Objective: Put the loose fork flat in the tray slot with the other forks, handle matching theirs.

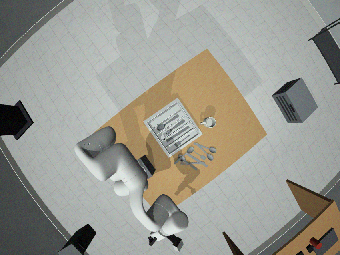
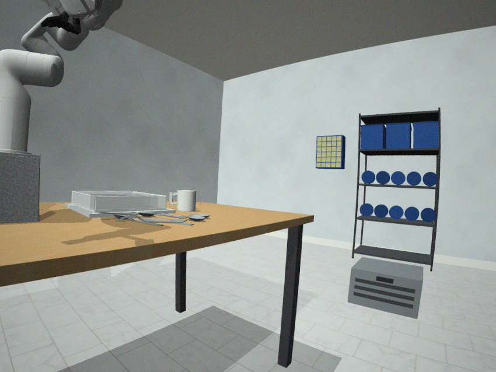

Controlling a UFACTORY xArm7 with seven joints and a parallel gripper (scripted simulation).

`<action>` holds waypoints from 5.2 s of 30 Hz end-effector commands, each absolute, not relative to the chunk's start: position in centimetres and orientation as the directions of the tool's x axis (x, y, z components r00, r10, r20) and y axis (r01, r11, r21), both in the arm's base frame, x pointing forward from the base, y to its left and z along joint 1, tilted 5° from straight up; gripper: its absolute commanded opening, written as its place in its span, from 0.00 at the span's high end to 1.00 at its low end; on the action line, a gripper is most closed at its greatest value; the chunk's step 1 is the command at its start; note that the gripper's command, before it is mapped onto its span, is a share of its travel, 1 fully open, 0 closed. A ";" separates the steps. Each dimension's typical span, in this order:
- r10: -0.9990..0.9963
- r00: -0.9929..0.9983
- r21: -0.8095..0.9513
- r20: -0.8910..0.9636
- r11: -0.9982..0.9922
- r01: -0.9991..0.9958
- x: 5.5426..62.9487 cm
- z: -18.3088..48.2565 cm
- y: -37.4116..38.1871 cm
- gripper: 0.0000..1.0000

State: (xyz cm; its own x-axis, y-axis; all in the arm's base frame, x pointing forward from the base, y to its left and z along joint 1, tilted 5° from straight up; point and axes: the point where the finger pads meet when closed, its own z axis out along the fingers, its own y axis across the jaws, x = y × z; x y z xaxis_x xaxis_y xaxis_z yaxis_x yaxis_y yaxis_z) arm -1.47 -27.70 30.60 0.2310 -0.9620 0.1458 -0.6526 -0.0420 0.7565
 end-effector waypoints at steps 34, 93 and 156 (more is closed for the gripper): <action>-0.939 0.343 0.740 -0.021 -0.245 -0.627 2.7 24.0 -31.9 0.00; -0.805 0.550 0.518 -0.220 -0.575 -0.634 11.3 9.0 -33.5 0.00; -0.644 0.745 0.138 -0.174 -0.765 -0.629 24.5 -2.0 -28.3 0.00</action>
